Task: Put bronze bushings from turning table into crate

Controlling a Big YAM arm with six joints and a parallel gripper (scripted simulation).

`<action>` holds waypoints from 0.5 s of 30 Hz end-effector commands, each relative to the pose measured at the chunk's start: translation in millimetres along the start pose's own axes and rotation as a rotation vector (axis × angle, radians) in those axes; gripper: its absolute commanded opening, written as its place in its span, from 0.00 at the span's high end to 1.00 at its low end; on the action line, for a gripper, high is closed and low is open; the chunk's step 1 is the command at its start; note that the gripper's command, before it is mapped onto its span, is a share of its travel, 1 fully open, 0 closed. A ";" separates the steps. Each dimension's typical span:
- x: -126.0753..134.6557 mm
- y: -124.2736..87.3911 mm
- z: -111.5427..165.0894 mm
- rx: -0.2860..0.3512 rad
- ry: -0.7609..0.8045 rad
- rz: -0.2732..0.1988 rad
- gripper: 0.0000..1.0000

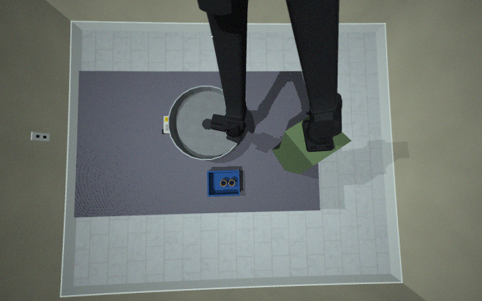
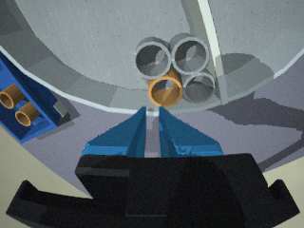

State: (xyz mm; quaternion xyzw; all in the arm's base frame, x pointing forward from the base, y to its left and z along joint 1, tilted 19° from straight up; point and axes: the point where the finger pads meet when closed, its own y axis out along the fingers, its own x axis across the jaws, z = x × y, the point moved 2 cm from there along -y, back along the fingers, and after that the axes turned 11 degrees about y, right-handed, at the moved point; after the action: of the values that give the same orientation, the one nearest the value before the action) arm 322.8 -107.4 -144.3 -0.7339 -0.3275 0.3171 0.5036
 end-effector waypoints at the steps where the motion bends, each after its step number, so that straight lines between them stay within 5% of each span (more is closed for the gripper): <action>1: 3.4 -4.6 -1.5 -0.015 -0.014 -0.011 0.88; 15: 5.8 -4.5 -5.2 -0.014 -0.010 -0.010 0.88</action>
State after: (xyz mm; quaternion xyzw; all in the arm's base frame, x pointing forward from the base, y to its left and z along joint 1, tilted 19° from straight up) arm 322.6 -106.9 -144.3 -0.7334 -0.3276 0.3179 0.5037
